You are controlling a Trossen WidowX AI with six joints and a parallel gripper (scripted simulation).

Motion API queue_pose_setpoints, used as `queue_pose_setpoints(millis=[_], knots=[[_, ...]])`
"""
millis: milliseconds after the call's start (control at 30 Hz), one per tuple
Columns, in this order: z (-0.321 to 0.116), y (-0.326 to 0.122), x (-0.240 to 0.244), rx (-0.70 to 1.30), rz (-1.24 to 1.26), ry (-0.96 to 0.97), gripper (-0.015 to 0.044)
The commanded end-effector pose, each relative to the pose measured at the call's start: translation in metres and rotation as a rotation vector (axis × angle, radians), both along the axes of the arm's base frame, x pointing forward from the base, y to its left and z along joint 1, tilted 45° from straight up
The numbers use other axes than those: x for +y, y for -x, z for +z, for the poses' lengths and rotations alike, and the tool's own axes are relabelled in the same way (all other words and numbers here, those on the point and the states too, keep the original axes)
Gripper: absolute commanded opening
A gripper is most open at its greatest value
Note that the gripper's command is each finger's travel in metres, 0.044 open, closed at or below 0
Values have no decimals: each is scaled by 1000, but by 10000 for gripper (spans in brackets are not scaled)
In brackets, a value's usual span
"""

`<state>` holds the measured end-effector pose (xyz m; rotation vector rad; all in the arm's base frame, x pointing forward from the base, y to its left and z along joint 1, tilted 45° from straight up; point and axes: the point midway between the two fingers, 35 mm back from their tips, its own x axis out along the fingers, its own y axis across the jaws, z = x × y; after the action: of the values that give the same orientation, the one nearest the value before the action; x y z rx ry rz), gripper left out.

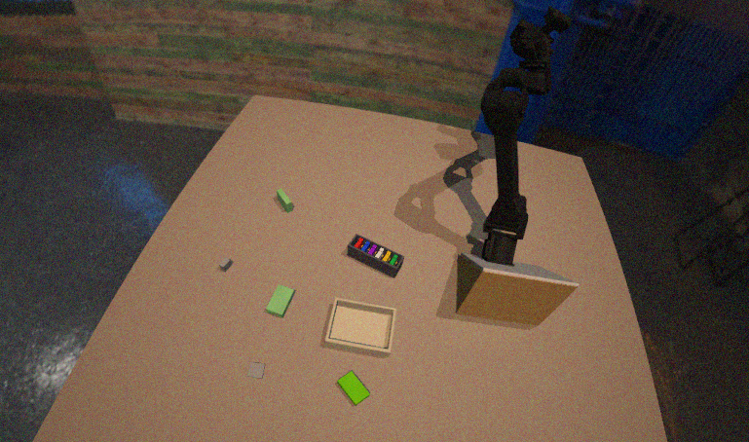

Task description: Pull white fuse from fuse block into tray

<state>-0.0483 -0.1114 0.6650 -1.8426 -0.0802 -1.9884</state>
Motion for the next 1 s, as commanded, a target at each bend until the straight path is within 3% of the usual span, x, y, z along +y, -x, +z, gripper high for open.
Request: queue_pose_setpoints(millis=[0, 133, 400, 667, 967], knots=[[0, 0, -1, -2, 3, -2, 374], [-5, 4, -21, -46, 72, -49, 269], [-40, -4, -111, -207, 321, -286, 66], [-105, -58, -204, -325, 517, -618, 66], [-198, -169, -258, -328, 674, -1030, 66]])
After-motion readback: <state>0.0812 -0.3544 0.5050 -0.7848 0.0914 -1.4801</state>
